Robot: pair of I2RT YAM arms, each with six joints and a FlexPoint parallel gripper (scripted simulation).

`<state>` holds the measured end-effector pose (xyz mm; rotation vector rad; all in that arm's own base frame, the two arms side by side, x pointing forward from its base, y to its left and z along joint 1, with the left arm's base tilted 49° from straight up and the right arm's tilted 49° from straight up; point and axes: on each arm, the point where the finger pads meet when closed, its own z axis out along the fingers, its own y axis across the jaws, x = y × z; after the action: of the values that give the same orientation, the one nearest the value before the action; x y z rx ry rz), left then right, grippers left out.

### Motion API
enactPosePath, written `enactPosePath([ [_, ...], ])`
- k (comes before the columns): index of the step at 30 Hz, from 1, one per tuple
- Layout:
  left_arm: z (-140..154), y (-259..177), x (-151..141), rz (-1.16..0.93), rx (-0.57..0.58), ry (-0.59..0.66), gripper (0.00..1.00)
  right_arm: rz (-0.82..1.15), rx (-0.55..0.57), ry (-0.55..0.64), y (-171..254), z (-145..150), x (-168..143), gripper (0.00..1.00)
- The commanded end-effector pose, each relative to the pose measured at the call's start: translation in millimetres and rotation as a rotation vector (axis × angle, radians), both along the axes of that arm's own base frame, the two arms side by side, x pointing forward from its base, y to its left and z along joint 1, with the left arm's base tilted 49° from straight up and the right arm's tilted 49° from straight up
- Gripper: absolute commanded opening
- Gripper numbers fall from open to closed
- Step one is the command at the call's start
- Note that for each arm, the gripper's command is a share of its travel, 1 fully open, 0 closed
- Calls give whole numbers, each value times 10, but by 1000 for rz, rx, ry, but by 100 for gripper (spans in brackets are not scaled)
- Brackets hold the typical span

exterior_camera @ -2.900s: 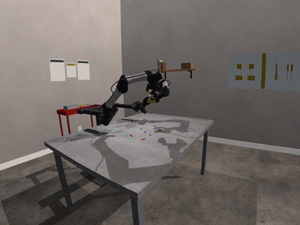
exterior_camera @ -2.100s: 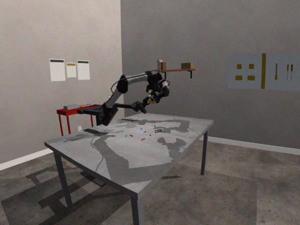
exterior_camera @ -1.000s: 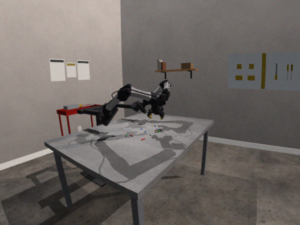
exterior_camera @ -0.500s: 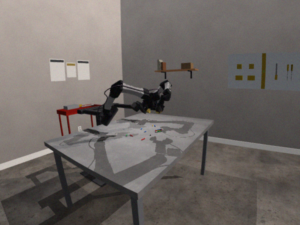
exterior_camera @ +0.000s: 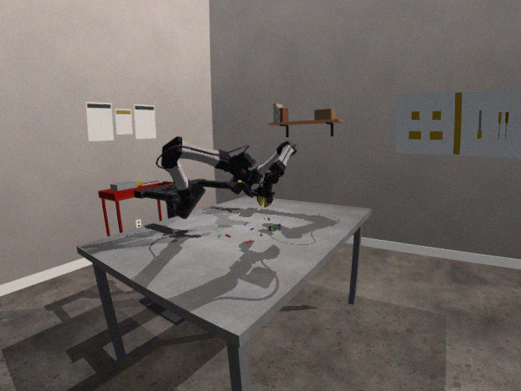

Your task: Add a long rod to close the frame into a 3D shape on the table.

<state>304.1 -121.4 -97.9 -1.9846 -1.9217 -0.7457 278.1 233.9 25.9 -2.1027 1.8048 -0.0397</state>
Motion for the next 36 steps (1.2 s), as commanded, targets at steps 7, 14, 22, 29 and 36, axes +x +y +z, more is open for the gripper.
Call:
enactPosePath([
  [7, -849, -191, -25, 283, 66, -355, 30, 37, 209, -41, 176, 178, -345, 100],
  [14, -1237, -163, -203, 304, 95, -428, 30, 36, 185, -29, 95, 112, -403, 100],
  [22, -1407, -18, -241, 316, 118, -409, 30, 36, 188, -33, 110, 127, -387, 100],
  [29, -1475, 65, -211, 310, 120, -416, 26, 36, 188, -33, 110, 127, -387, 100],
  [36, -1517, 103, -192, 308, 119, -415, 19, 36, 190, -35, 112, 129, -385, 100],
])
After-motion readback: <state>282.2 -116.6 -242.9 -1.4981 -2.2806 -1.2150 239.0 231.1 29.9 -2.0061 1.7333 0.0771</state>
